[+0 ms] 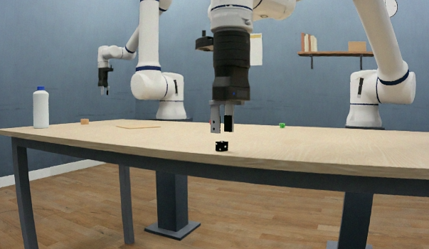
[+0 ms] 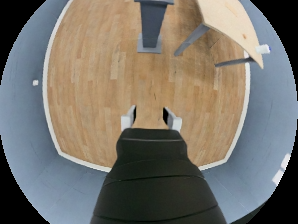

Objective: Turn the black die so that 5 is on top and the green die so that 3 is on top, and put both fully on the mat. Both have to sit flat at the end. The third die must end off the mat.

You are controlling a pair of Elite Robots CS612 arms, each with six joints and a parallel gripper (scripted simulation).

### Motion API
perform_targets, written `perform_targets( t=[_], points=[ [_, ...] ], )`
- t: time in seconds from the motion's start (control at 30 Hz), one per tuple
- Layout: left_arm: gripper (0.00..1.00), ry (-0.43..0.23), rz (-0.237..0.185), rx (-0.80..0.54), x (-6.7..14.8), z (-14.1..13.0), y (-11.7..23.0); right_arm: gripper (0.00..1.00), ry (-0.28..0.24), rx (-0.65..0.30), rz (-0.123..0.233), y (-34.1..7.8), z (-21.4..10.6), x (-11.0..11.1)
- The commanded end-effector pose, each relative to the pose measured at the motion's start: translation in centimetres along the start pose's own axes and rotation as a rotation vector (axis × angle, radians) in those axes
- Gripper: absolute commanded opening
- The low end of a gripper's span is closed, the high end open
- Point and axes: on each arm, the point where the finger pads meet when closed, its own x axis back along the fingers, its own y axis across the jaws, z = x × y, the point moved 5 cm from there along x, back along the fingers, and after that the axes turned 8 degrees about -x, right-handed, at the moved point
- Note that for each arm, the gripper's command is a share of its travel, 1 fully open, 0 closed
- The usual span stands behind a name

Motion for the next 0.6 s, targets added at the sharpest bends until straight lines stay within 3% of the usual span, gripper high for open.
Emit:
perform_targets(
  t=[0.0, 0.57],
  points=[
    [0.70, 0.000, 0.002, 0.000, -0.41, -0.01, -0.06, 1.00, -0.002, 0.000, 0.000, -0.01, -0.06, 0.09],
    [0.70, 0.000, 0.002, 0.000, -0.96, -0.01, -0.07, 1.00, -0.002, 0.000, 0.000, -0.01, -0.06, 0.09]
  ],
)
